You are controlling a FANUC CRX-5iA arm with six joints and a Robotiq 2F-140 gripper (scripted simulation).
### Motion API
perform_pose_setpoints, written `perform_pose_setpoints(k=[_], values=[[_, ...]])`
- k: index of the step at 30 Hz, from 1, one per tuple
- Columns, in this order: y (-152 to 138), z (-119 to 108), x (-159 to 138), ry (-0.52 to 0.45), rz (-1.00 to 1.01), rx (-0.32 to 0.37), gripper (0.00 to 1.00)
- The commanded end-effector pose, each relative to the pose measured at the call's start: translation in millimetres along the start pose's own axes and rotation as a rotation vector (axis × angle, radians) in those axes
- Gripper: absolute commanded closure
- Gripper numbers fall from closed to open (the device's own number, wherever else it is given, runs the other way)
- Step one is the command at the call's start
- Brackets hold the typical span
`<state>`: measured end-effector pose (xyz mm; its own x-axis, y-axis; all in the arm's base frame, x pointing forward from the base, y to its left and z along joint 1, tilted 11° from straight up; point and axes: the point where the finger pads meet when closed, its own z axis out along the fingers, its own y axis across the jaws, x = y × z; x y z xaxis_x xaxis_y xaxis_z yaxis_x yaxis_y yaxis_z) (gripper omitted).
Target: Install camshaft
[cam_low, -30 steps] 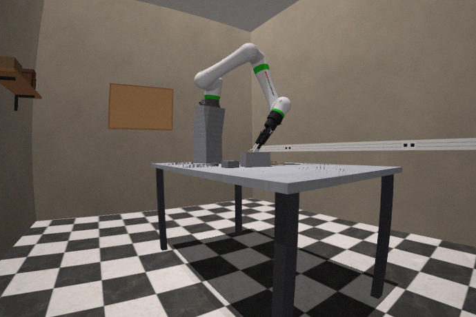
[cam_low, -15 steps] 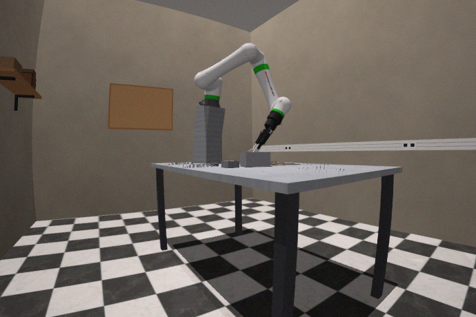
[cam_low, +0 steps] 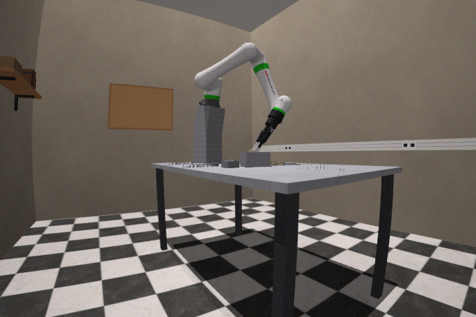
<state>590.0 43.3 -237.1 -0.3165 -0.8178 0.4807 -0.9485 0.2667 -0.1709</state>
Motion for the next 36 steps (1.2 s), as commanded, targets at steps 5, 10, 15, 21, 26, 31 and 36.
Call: perform_pose_setpoints(k=[5,10,15,21,26,31,36], values=[[-1,-16,0,-0.001,0.001,0.001,0.73],[-1,-28,0,-0.001,0.001,0.001,0.73],[-1,-34,0,-0.001,0.001,0.001,0.73],[-1,-39,0,-0.001,0.001,0.001,0.73],[-1,-39,0,-0.001,0.001,0.001,0.73],[-1,-40,1,-0.001,0.001,0.001,0.73],[-1,-46,4,-0.001,0.001,0.001,0.73]])
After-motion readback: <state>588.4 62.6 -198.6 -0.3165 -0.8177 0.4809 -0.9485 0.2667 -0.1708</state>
